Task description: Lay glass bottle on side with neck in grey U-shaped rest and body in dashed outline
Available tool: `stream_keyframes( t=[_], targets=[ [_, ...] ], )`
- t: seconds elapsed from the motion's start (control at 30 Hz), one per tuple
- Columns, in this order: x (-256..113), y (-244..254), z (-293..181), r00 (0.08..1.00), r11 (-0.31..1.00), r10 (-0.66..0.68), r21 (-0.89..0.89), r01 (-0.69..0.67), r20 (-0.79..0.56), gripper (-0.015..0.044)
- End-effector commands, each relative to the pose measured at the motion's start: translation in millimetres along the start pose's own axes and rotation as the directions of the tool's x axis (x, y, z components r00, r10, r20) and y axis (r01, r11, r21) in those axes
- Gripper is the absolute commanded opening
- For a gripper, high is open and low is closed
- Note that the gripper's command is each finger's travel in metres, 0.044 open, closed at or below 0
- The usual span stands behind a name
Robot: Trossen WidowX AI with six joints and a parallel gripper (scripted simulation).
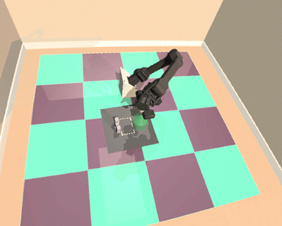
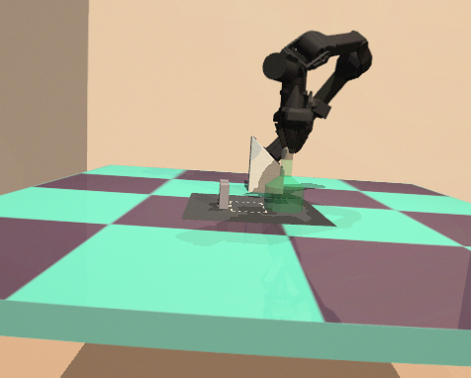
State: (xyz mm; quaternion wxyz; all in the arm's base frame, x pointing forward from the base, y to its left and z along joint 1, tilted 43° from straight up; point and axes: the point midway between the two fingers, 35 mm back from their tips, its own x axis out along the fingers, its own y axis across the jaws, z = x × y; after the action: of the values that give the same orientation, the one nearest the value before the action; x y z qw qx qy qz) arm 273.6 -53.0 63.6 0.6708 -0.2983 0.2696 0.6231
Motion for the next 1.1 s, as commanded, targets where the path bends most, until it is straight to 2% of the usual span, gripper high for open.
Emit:
stream_keyframes(
  t=[0.0,0.23,0.27,1.07],
  targets=[
    [1.6,0.1,-2.7,1.000,1.000,0.007,-0.001,-0.007,-0.001,0.0309],
    [1.6,0.1,-2.7,1.000,1.000,0.007,-0.001,-0.007,-0.001,0.0125],
    [1.6,0.1,-2.7,1.000,1.000,0.007,-0.001,-0.007,-0.001,0.0118],
    [-0.7,0.2,-6.2,1.000,1.000,0.004,0.002,-0.004,0.001,0.0113]
  ],
)
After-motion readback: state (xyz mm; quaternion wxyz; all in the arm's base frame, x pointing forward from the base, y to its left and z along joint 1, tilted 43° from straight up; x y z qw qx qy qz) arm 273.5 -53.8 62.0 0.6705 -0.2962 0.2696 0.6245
